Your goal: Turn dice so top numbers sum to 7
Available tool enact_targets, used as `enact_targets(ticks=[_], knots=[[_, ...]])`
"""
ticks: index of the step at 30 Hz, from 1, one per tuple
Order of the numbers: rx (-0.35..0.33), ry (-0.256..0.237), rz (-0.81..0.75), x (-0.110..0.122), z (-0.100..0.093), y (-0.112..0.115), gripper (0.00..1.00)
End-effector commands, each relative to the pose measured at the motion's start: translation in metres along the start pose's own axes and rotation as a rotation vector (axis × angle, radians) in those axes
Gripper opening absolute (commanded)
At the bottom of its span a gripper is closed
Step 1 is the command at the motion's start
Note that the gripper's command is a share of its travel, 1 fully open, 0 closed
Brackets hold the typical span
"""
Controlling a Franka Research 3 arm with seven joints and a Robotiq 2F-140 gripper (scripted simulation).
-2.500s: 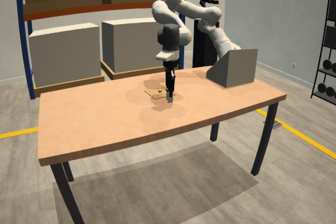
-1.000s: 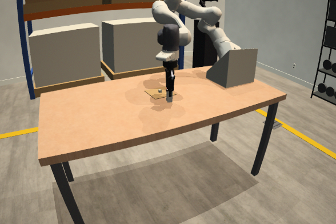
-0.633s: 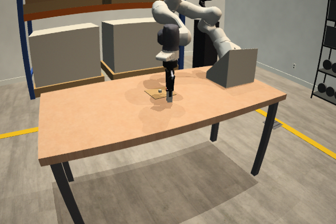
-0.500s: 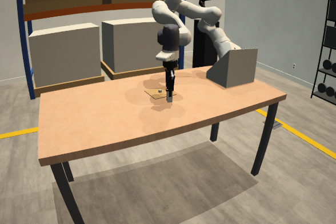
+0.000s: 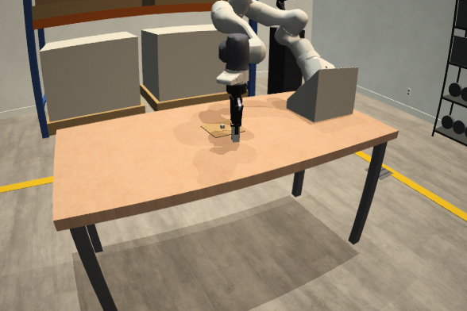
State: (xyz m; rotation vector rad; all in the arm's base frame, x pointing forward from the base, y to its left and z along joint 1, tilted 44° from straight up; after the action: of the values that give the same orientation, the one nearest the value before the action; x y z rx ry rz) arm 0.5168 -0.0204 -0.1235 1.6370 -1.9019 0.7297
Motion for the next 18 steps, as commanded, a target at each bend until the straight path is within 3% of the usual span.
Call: enact_targets(ticks=[1, 6, 8, 14, 18], knots=[[0.002, -0.001, 0.006, -0.001, -0.005, -0.001, 0.07], [0.002, -0.001, 0.006, -0.001, -0.031, -0.001, 0.07], [0.002, -0.001, 0.006, -0.001, -0.031, -0.001, 0.07], [0.002, -0.001, 0.006, -0.001, -0.076, -0.001, 0.07], [0.002, -0.001, 0.006, -0.001, -0.095, 0.0, 0.07]])
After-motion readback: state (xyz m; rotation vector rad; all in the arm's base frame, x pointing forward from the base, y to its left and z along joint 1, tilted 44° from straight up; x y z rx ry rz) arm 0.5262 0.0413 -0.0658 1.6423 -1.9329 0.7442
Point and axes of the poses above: the point where the finger pads meet when closed, its own z axis out along the fingers, its own x axis across the jaws, y = z × x, the point moved 6 cm from there along -z, back along the fingers, and after that the axes turned 12 degrees about -z, right-handed, at the moved point
